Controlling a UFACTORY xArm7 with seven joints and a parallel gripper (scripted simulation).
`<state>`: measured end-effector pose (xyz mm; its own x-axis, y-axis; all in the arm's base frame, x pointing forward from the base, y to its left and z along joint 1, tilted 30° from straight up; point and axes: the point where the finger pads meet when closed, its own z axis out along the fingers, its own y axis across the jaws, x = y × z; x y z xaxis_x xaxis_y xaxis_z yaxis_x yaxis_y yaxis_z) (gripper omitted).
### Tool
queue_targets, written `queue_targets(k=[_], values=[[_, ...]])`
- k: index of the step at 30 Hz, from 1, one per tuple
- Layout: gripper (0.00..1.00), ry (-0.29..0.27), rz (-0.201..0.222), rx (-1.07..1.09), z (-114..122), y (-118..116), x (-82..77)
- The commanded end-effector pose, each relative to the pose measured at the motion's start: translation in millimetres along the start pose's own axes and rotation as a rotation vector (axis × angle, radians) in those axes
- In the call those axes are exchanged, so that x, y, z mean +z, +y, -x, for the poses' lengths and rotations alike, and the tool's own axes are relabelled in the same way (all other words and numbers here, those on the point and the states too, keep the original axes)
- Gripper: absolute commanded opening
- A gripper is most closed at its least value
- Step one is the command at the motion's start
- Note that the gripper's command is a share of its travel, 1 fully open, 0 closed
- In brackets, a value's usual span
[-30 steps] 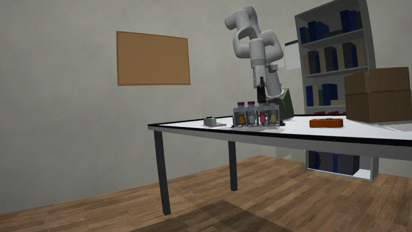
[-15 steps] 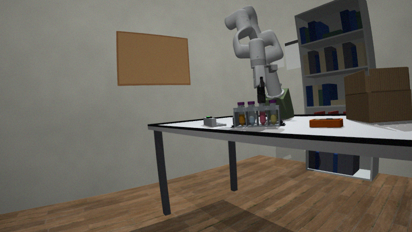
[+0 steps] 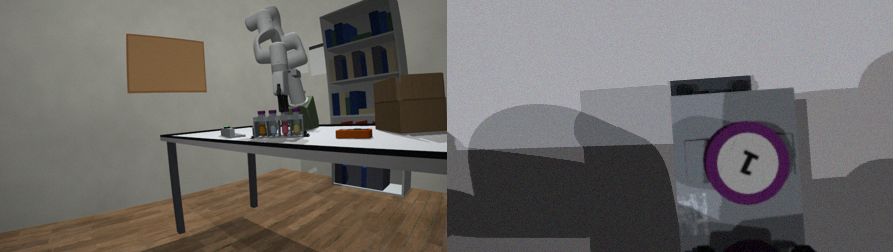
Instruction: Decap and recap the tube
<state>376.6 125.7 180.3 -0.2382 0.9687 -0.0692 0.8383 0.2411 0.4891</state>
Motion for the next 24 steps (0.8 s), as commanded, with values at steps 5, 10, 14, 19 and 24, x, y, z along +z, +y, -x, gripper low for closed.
queue_targets(k=[5,10,14,19,24], values=[[0.00,-0.008,0.010,0.244,-0.3,1.2,-0.3],[0.00,-0.007,0.010,0.330,-0.2,1.3,-0.2],[0.46,-0.007,0.010,0.330,-0.3,1.2,-0.1],[0.46,-0.007,0.010,0.330,-0.3,1.3,-0.1],[0.46,-0.007,0.010,0.330,-0.3,1.2,-0.1]])
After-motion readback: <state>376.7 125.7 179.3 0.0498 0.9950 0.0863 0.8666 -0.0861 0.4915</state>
